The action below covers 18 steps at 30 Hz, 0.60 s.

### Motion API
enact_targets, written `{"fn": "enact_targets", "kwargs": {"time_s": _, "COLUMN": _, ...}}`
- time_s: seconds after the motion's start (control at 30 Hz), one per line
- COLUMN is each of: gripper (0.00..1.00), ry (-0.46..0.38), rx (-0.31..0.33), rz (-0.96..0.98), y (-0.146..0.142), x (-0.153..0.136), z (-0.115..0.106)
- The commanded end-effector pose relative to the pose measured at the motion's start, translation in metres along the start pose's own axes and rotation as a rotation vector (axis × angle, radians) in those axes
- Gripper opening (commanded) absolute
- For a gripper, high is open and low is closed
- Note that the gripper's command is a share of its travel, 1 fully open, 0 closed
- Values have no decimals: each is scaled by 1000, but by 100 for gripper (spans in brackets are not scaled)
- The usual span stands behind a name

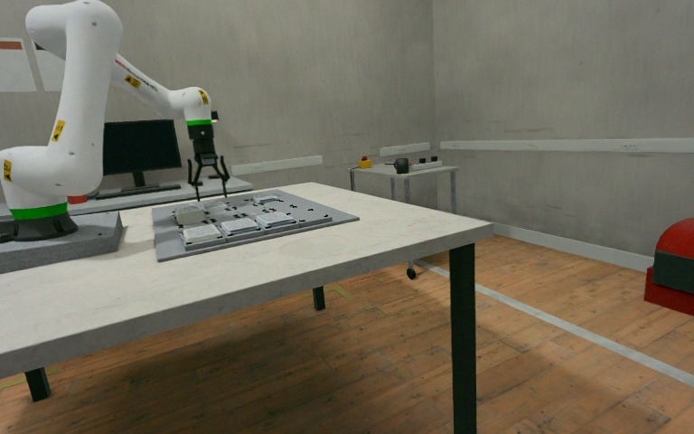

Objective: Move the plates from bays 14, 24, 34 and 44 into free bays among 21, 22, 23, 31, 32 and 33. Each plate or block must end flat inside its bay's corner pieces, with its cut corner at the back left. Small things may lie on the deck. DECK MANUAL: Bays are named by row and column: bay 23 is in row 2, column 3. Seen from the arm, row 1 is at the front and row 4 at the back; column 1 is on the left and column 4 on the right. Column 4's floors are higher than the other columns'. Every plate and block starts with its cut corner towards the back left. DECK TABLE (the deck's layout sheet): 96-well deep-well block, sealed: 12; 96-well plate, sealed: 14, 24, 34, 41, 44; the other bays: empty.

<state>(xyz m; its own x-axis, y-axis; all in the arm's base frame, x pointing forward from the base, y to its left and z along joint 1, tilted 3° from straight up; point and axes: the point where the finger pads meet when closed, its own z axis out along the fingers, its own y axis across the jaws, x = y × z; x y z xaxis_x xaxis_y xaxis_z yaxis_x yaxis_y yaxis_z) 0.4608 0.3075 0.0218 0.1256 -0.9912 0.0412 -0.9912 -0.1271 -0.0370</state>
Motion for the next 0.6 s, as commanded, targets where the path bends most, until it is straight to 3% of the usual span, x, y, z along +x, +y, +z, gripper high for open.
{"fn": "enact_targets", "kwargs": {"time_s": 0.0, "gripper": 70, "ry": -1, "rx": 1, "rz": 0, "y": -1, "x": 0, "z": -3}}
{"fn": "enact_targets", "kwargs": {"time_s": 0.57, "gripper": 70, "ry": -1, "rx": 2, "rz": 0, "y": -1, "x": 0, "z": -23}}
